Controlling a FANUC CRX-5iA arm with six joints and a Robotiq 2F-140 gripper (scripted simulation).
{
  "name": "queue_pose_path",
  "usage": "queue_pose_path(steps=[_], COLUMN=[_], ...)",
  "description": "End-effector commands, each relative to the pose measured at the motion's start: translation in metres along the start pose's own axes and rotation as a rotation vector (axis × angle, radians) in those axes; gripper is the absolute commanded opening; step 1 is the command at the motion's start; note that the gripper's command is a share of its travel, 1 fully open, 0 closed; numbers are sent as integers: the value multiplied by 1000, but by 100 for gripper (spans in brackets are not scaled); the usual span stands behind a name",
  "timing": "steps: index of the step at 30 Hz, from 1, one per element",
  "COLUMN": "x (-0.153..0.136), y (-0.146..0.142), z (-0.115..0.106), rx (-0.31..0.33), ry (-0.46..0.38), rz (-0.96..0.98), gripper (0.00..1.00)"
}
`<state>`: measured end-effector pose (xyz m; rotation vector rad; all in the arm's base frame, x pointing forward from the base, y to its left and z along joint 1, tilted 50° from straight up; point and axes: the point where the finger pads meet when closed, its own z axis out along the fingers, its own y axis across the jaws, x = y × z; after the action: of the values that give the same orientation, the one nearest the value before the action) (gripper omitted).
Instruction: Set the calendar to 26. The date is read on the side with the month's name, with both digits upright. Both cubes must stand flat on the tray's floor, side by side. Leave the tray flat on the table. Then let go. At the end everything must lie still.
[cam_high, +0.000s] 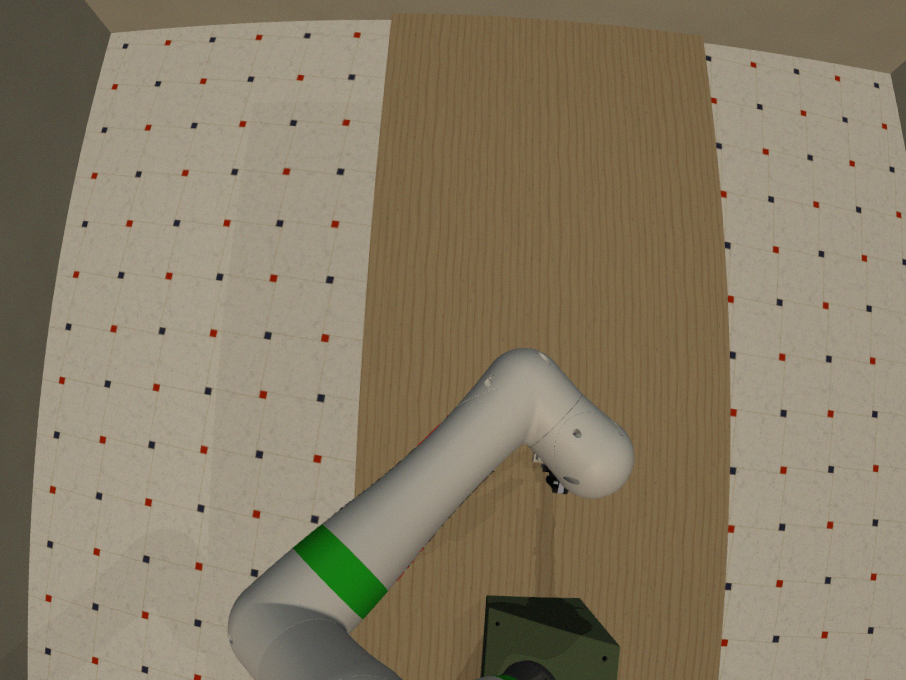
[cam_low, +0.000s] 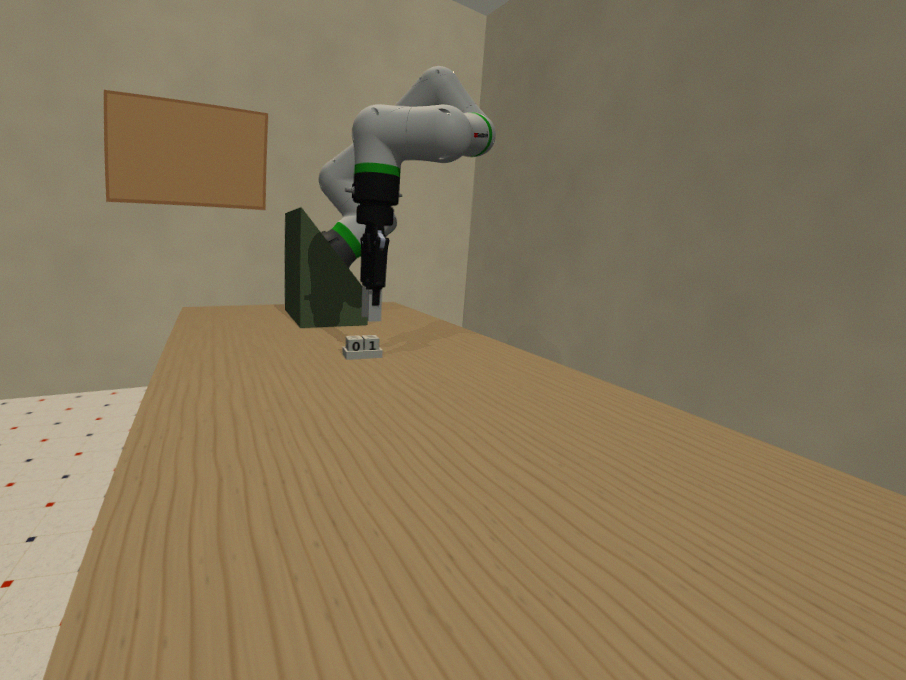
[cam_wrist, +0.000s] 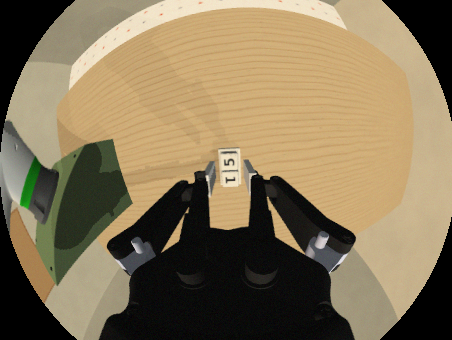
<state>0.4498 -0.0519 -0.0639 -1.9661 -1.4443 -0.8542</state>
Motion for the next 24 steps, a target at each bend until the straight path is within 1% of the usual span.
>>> queue_pose_path(steps=[1,2,7,12,13,24], x=[0,0,0,0,0,0], y=[0,0,0,0,0,0], z=[-11,-11,-27,-31,-31,-31], rx=[0,0,0,0,0,0], ry=[0,0,0,0,0,0], rz=[0,0,0,0,0,0], gripper=[29,29,29,29,100,100])
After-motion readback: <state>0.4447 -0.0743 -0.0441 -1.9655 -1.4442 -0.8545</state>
